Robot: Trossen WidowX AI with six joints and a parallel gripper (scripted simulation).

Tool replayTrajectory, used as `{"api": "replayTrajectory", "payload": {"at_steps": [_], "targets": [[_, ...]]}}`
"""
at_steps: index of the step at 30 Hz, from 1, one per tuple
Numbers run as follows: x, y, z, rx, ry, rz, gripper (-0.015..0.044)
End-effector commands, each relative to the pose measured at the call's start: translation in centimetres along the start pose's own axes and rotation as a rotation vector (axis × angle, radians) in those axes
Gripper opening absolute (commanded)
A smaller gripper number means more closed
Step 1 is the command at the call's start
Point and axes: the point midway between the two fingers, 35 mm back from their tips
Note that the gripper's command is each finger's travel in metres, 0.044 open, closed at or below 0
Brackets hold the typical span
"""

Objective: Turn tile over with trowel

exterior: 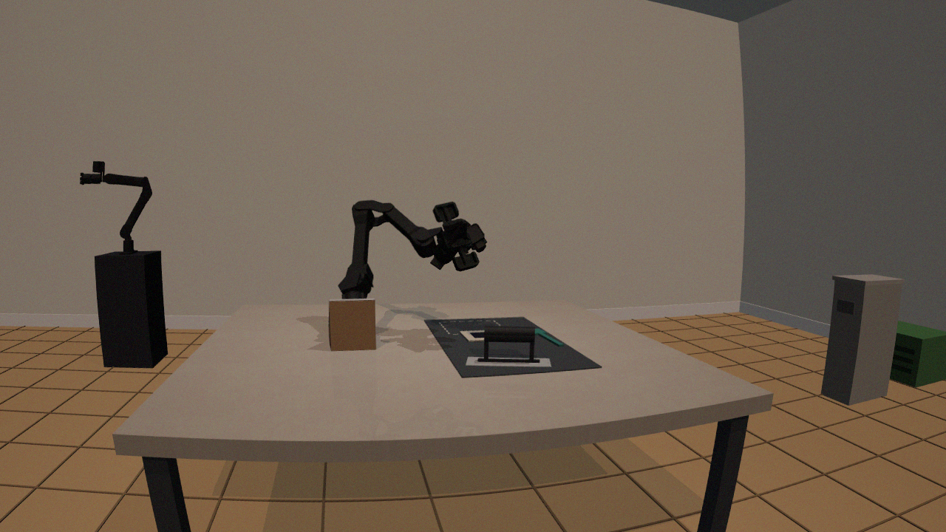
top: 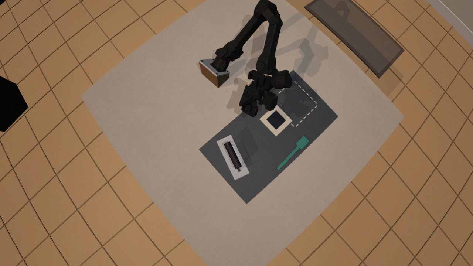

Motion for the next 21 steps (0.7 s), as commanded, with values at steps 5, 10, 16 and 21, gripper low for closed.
{"api": "replayTrajectory", "payload": {"at_steps": [5, 10, 16, 21], "targets": [[0.0, 0.0, 0.0, 0.000, 0.000, 0.000, 0.0000], [0.0, 0.0, 0.0, 0.000, 0.000, 0.000, 0.0100], [0.8, -0.8, 1.0, -0.028, -0.052, -0.002, 0.0258], [2.7, -2.4, 3.4, -0.087, -0.181, 0.001, 0.0270]]}}
Point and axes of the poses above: the point midway between the two fingers, 35 mm back from their tips, its own x axis out along the fingers, its own z axis across the jaws, y = z × x, and after that the axes turned 1 degree about x, right-handed
